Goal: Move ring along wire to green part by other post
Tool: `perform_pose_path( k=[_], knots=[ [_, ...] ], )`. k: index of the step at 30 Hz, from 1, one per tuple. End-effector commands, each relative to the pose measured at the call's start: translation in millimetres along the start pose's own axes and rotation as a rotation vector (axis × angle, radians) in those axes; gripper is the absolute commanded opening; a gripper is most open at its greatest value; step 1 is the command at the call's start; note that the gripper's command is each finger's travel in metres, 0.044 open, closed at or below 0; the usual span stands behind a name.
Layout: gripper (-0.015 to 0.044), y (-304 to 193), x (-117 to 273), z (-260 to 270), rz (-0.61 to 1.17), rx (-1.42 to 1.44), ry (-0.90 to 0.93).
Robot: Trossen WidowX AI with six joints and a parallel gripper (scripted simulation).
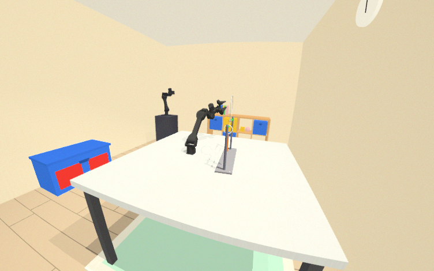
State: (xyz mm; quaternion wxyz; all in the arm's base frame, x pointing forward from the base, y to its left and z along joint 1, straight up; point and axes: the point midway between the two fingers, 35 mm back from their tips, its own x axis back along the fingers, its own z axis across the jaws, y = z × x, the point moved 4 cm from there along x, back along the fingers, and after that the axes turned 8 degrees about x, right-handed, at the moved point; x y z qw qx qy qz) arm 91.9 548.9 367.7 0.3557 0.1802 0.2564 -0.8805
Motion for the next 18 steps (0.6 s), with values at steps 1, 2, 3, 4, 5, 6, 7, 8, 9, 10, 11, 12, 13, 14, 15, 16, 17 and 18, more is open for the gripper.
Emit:
perform_pose_path(
  k=[1,2,3,4,5,6,7,8,9,10,11,12,13,14,15,16,17,18],
  knots=[
    [0.0374,0,0,0,0.0,0.002,0.0],
    [0.0347,1,-1,1,0.001,0.01,0.001],
    [0.0321,2,-3,2,0.003,0.022,0.002],
    [0.0295,4,-5,4,0.006,0.039,0.003],
    [0.0269,6,-7,6,0.009,0.062,0.004],
    [0.0242,10,-10,9,0.011,0.089,0.007],
    [0.0216,15,-15,12,0.008,0.119,0.009],
    [0.019,22,-20,16,0.001,0.149,0.012],
    [0.0164,29,-26,20,-0.006,0.18,0.015],
    [0.016,35,-31,23,-0.014,0.21,0.017],
    [0.016,42,-36,27,-0.021,0.24,0.019],
    [0.016,49,-40,31,-0.029,0.27,0.021],
    [0.016,56,-45,35,-0.036,0.3,0.023],
    [0.016,63,-49,39,-0.044,0.33,0.024],
    [0.016,70,-54,43,-0.052,0.36,0.025],
    [0.016,77,-58,47,-0.06,0.39,0.026],
    [0.016,84,-62,52,-0.068,0.42,0.027],
    [0.016,91,-65,56,-0.076,0.45,0.028]
  ],
)
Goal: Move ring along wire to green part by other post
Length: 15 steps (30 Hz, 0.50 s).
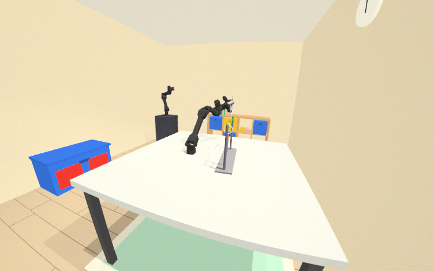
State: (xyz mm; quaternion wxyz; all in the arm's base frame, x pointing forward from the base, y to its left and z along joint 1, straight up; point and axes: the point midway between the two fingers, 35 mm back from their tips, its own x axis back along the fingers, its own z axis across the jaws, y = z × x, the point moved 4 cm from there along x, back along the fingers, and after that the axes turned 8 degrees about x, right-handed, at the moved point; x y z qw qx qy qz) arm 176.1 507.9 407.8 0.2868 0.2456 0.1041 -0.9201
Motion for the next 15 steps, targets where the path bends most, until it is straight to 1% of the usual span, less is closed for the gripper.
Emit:
perform_pose_path(
  k=[1,8,15],
  knots=[
    [0.016,28,-15,6,-0.021,0.119,0.0],
    [0.016,84,-40,18,-0.074,0.329,-0.008],
    [0.016,140,-57,33,-0.126,0.539,-0.028]
  ],
)
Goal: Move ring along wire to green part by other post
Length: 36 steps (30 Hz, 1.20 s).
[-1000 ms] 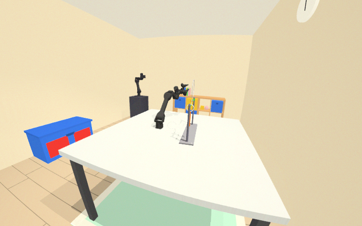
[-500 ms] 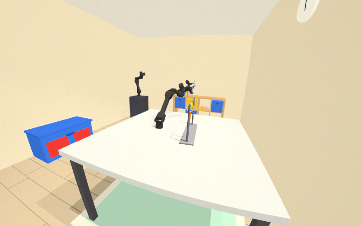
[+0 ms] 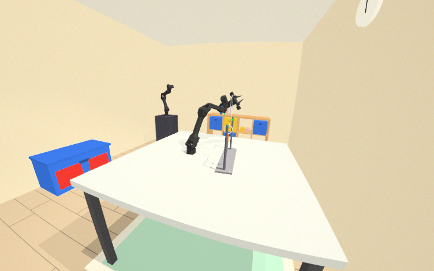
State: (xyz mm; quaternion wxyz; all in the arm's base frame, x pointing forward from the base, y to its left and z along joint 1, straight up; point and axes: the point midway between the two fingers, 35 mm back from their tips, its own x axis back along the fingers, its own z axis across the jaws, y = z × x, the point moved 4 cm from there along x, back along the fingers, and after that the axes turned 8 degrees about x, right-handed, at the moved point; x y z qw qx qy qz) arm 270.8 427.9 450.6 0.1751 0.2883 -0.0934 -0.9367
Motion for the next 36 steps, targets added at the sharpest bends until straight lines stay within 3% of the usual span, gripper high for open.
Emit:
perform_pose_path(
  k=[1,18,36],
  knots=[
    [0.016,30,-10,-5,-0.022,0.118,-0.011],
    [0.016,166,-30,-18,-0.12,0.622,-0.107],
    [0.016,295,-6,-16,-0.178,1.137,-0.271]
  ],
)
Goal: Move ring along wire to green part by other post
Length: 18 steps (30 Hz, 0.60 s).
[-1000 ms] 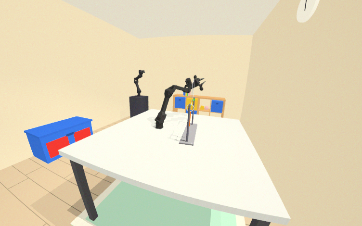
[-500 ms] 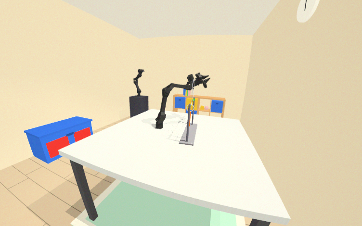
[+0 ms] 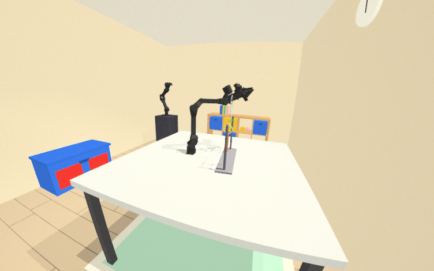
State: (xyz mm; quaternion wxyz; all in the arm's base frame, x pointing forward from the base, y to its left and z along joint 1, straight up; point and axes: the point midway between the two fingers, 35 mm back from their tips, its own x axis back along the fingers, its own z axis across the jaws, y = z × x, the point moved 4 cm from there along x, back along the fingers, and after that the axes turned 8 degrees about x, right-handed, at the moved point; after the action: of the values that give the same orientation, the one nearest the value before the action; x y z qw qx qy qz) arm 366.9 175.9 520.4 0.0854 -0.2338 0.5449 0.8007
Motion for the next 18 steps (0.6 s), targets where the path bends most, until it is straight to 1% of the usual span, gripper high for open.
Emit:
perform_pose_path(
  k=[1,9,18],
  knots=[
    [0.016,13,3,-21,0.002,0.11,-0.027],
    [0.016,46,9,-72,-0.02,0.291,-0.118],
    [0.016,91,30,-132,-0.034,0.518,-0.253]
  ],
)
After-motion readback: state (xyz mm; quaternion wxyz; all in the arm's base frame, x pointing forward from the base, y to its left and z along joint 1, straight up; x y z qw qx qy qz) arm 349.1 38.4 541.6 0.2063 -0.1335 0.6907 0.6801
